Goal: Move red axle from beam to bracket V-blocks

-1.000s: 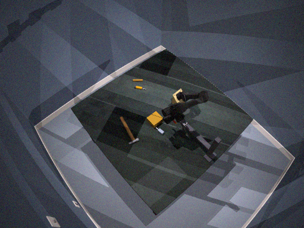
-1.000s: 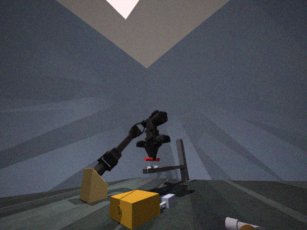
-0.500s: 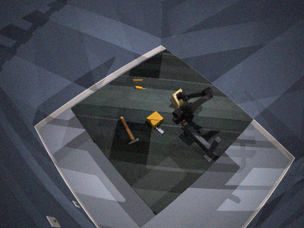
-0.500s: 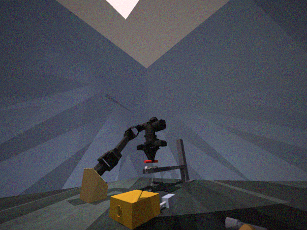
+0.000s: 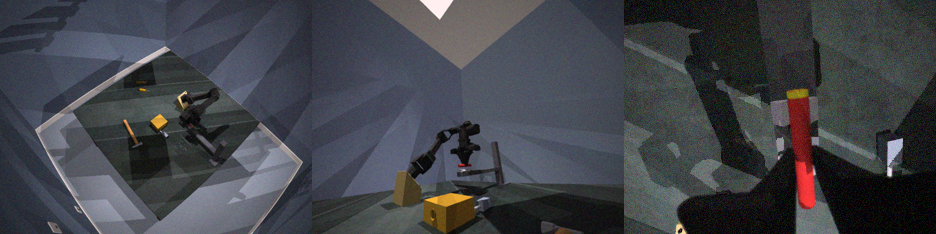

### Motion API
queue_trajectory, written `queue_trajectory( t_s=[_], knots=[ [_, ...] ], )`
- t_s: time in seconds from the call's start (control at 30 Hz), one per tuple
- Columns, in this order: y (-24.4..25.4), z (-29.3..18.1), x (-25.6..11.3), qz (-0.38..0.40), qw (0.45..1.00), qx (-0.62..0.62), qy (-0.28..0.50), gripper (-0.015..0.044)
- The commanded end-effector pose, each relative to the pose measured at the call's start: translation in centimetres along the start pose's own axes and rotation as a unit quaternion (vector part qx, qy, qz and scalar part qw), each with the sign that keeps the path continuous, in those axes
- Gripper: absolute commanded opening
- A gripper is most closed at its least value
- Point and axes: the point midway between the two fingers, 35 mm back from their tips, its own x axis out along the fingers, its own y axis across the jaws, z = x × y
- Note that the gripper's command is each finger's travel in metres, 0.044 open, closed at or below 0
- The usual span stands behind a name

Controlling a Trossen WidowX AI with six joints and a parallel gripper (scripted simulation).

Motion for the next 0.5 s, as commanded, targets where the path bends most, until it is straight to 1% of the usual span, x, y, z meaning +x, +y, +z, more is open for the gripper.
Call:
queue_trajectory(
  t_s=[0.0,0.27,0.47],
  knots=[
    [0.1,0.04,0.59,0.0,1.0,0.003,-0.002,0.0],
    [0.12,0.08,1.42,0.0,1.0,0.003,-0.002,0.0],
    [0.07,0.03,1.15,0.001,1.0,0.001,0.0,0.0157]
  ],
)
